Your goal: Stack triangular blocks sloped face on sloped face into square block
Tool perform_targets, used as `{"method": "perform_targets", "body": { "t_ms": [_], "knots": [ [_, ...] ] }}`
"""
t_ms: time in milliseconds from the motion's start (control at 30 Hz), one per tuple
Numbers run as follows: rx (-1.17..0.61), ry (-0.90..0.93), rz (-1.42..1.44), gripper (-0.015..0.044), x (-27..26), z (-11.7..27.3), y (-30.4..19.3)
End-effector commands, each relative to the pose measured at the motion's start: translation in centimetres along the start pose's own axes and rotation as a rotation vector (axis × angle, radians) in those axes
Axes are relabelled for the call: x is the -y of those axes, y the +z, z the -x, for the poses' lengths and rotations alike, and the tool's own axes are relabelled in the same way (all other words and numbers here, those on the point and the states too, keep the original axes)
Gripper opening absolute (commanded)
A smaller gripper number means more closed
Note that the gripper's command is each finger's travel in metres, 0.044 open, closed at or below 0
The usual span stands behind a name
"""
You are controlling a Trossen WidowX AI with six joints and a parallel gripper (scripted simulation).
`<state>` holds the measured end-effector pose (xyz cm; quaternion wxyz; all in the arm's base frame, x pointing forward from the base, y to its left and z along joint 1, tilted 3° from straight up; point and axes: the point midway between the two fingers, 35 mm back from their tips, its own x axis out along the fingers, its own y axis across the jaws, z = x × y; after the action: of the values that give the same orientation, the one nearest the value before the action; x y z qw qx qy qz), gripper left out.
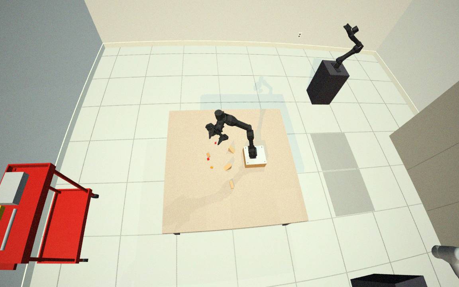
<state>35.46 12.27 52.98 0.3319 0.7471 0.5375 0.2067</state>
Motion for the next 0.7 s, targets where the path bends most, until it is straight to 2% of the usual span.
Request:
{"method": "perform_targets", "body": {
  "t_ms": [0, 33, 333, 667],
  "knots": [
    [0.003, 0.001, 0.006, 0.0426, 0.1, 0.0, 0.0],
    [0.014, 0.004, 0.025, 0.0440, 0.3, -0.1, 0.1],
    [0.213, -0.002, 0.368, 0.0440, 5.9, -0.4, 2.3],
    [0.434, -0.165, 0.771, 0.0440, 15.4, 1.0, 6.5]
  ]
}}
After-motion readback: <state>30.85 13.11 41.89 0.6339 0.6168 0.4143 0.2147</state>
